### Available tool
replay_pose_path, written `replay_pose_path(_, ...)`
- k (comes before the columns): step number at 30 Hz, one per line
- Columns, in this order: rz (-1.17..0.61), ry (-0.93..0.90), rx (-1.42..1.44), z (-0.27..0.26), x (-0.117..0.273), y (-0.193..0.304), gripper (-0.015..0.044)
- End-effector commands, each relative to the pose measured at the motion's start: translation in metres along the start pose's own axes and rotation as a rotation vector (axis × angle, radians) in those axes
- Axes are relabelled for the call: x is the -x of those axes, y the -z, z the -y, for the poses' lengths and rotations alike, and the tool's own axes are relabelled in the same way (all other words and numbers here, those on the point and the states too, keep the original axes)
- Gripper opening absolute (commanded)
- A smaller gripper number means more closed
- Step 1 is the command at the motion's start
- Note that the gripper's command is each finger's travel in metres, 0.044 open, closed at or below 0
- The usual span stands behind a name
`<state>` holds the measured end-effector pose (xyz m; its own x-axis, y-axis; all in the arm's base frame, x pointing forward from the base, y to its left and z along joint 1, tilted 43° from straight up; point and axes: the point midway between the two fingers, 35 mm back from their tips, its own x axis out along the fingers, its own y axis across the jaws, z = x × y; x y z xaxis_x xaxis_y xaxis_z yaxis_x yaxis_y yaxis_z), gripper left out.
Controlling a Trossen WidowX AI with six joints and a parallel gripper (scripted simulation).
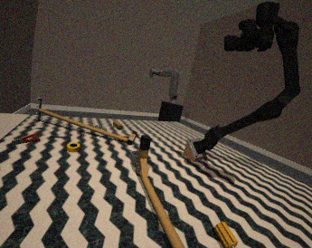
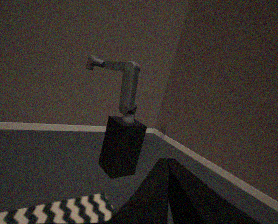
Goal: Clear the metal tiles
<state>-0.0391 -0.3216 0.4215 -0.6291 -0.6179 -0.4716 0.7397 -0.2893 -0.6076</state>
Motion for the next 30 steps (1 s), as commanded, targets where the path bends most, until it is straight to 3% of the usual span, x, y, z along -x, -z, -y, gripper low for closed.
replay_pose_path(1,-0.015,-0.049,0.056,-0.020,-0.006,-0.002,0.0000)
replay_pose_path(30,-0.080,-0.317,0.311,-0.121,-0.022,0.000,0.0000)
